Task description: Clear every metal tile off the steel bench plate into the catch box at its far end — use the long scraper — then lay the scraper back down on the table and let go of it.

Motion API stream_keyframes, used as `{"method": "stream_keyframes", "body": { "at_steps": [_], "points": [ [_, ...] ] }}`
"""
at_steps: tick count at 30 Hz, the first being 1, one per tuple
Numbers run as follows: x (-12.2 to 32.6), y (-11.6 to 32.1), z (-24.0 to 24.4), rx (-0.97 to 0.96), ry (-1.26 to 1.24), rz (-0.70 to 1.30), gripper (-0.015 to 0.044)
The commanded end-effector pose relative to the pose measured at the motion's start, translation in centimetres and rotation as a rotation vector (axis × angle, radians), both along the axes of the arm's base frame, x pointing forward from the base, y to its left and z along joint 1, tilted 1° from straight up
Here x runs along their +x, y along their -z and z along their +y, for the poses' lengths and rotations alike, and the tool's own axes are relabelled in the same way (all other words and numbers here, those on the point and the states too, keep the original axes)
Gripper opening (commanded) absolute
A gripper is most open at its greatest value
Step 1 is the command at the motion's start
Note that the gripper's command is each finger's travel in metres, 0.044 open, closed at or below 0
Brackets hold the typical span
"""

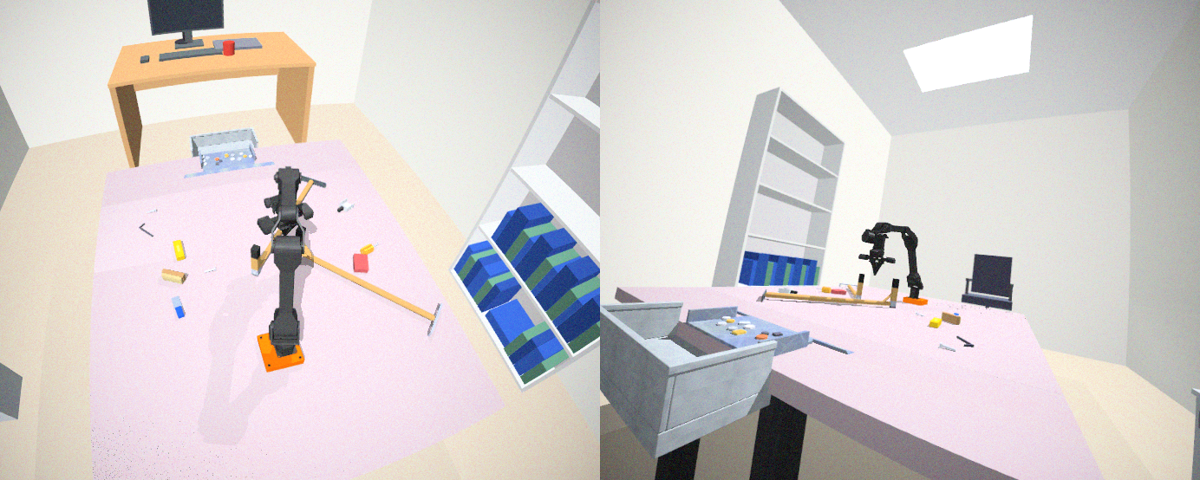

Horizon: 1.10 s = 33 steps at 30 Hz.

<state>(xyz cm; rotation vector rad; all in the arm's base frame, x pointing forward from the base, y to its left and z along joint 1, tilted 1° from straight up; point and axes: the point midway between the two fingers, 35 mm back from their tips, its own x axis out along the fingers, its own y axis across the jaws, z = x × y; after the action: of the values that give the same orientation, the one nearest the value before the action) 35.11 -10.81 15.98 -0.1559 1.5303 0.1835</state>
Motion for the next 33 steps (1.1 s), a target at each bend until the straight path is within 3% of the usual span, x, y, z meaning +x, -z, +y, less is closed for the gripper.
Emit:
{"method": "stream_keyframes", "body": {
  "at_steps": [1,33],
  "points": [
    [0.0,0.7,-0.1,-0.006,-0.003,0.003,0.0000],
    [-0.3,6.5,0.2,-0.006,-0.003,0.003,0.0000]
  ]
}}
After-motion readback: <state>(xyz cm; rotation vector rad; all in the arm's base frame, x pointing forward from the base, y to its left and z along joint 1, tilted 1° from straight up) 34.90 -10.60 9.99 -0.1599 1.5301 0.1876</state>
